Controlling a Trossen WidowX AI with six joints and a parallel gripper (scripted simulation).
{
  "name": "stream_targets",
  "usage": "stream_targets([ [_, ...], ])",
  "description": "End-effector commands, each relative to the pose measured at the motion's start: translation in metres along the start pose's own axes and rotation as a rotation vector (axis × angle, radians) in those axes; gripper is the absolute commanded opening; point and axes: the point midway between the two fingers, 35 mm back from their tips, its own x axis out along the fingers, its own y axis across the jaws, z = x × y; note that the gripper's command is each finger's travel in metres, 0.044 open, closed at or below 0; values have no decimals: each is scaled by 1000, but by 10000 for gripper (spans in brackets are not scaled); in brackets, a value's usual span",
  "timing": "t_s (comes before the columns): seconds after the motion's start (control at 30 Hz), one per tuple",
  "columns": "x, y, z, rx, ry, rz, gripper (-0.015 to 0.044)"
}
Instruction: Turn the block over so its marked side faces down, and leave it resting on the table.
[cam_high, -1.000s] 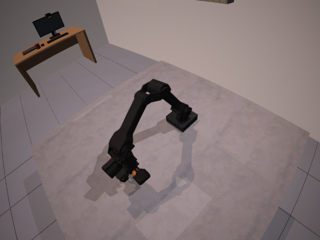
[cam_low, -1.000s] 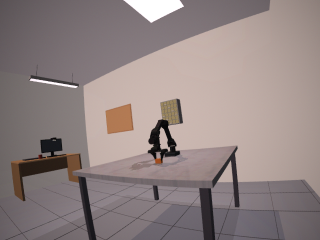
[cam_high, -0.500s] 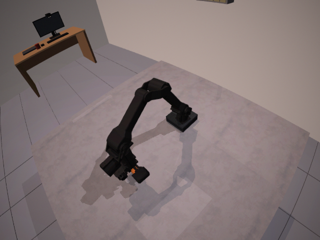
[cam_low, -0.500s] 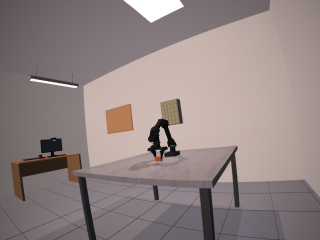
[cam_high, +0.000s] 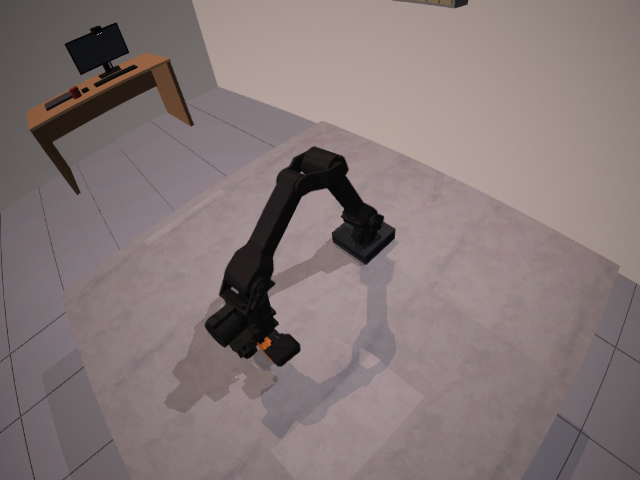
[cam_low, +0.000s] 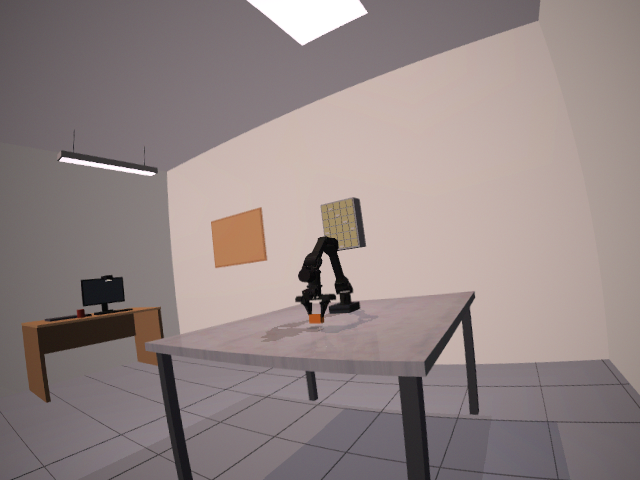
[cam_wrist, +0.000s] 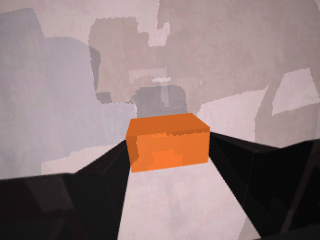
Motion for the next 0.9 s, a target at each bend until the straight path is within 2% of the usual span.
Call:
stream_targets([
  [0.0, -1, 0, 1, -3, -70, -3, 0],
  [0.87, 1, 0, -9, 3, -428, 0, 0],
])
